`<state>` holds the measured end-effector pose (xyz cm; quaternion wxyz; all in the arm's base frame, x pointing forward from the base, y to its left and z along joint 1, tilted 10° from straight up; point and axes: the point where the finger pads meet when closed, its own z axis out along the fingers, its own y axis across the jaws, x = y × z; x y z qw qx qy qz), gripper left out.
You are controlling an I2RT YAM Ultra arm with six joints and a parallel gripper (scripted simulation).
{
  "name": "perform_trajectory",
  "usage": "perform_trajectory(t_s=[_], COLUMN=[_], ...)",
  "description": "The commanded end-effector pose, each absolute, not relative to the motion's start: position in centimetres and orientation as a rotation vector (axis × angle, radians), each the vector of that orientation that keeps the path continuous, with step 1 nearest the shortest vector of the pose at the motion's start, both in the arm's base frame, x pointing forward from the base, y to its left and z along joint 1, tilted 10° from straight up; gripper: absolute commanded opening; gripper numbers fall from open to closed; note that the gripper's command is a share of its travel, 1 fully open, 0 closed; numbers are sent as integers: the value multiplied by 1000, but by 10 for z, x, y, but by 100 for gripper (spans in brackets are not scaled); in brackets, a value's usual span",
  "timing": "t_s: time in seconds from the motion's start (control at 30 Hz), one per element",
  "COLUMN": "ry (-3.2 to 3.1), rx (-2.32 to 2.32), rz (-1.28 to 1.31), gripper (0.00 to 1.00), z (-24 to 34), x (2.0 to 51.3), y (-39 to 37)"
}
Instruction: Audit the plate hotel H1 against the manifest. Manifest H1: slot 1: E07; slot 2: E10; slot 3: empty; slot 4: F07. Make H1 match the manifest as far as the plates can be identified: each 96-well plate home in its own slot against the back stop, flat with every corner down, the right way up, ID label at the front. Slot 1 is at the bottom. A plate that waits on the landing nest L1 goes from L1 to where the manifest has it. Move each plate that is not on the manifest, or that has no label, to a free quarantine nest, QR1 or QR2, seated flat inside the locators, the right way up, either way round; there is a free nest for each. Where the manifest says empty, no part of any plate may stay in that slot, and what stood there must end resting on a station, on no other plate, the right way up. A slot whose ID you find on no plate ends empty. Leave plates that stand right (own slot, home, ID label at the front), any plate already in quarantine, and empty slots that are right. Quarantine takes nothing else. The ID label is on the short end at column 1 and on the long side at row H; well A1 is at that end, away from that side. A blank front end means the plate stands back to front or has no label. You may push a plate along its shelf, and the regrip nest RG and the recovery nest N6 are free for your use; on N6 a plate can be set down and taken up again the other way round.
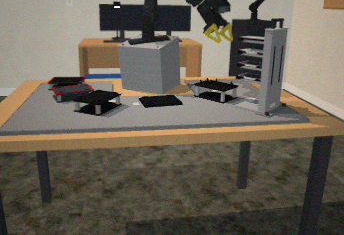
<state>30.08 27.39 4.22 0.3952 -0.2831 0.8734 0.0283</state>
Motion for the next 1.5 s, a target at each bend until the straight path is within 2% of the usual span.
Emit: perform_trajectory(t_s=[0.0,0.2,0.23,0.3,0.7,0.77,0.8,1.23,1.37,1.47], ry=[2185,2187,2140,2193,2193,2193,2129,2176,2145,2179], rx=[-699,-710,-674,-707,-708,-708,-677,-703,-680,-696], rz=[90,93,125,83,86,86,133,102,121,96], gripper=[100,100,100,100,100,100,100,100,100,100], z=[44,35,58,28,9,9,36,18,34,19], x=[308,306,315,307,308,308,319,324,330,332], y=[277,277,284,273,271,271,287,286,290,288])
